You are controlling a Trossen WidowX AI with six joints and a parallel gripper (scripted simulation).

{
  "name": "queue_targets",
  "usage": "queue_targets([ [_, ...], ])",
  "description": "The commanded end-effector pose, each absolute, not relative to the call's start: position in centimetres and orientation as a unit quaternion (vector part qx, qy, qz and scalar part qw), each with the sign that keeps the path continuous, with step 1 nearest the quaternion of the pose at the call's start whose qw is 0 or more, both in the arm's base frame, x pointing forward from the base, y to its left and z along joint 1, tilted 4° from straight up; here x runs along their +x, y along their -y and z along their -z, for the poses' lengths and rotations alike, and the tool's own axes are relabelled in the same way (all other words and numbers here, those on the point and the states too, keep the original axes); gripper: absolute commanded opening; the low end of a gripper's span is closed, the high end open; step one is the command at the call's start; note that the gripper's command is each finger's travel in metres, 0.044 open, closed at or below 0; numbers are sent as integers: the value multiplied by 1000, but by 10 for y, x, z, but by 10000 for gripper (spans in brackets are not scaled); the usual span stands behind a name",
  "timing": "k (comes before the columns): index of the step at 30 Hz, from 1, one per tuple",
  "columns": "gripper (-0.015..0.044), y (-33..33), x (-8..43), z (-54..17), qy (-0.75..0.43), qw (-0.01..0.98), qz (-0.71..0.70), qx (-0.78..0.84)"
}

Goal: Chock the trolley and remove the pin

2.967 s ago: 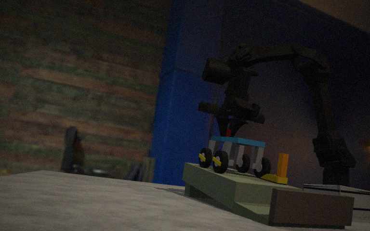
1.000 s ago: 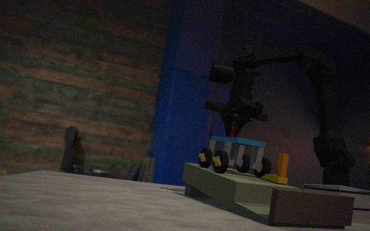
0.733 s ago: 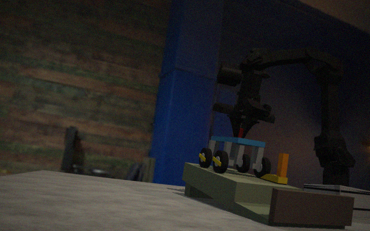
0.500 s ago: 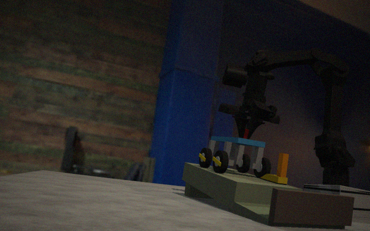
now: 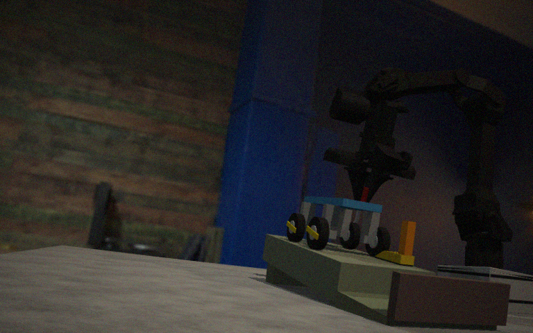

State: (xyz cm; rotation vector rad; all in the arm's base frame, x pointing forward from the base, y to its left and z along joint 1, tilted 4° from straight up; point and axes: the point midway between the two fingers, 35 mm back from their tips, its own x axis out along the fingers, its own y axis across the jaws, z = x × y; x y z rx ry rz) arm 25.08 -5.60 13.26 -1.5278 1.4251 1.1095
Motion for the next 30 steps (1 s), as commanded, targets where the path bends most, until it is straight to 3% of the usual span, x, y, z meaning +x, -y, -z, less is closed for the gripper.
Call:
queue_targets([
  [1,0,41,249,-129,-560,378,-433,-597],
  [30,0,-69,238,-104,-558,380,-436,-595],
])
